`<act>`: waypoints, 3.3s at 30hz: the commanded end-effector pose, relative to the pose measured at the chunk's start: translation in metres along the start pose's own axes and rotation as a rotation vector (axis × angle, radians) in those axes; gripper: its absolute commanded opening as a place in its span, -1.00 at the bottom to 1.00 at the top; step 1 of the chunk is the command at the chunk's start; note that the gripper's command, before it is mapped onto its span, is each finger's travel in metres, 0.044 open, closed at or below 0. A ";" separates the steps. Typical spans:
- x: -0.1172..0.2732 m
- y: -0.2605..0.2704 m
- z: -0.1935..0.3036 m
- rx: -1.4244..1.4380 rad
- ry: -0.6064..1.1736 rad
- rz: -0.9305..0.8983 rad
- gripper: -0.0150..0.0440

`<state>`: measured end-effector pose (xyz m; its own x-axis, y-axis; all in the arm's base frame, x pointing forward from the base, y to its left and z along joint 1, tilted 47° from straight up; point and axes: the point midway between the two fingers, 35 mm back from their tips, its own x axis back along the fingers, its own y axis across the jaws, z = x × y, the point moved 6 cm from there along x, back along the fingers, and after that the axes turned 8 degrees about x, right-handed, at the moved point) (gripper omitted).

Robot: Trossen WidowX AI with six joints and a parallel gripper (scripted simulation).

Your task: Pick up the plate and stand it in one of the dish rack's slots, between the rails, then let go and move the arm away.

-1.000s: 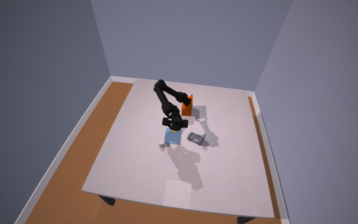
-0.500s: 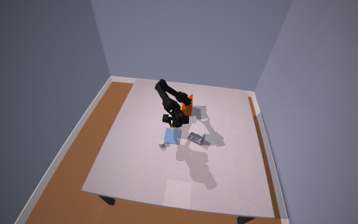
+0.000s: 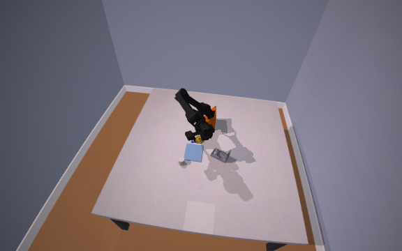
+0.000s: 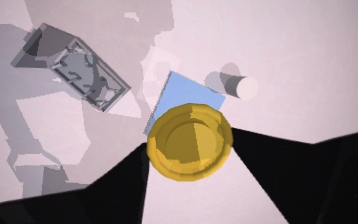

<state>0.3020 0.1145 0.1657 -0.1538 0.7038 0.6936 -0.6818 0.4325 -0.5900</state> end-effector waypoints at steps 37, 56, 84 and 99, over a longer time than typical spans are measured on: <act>-0.001 0.052 -0.003 1.399 -0.004 -0.003 -0.49; -0.002 0.075 0.000 2.057 -0.001 -0.002 -0.49; -0.074 0.081 0.004 1.877 -0.436 -0.237 -0.49; -0.120 0.081 0.009 1.559 -0.784 -0.315 -0.49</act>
<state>0.2587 0.0673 0.0443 0.1541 0.1759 0.9723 -0.6203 -0.7488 0.2337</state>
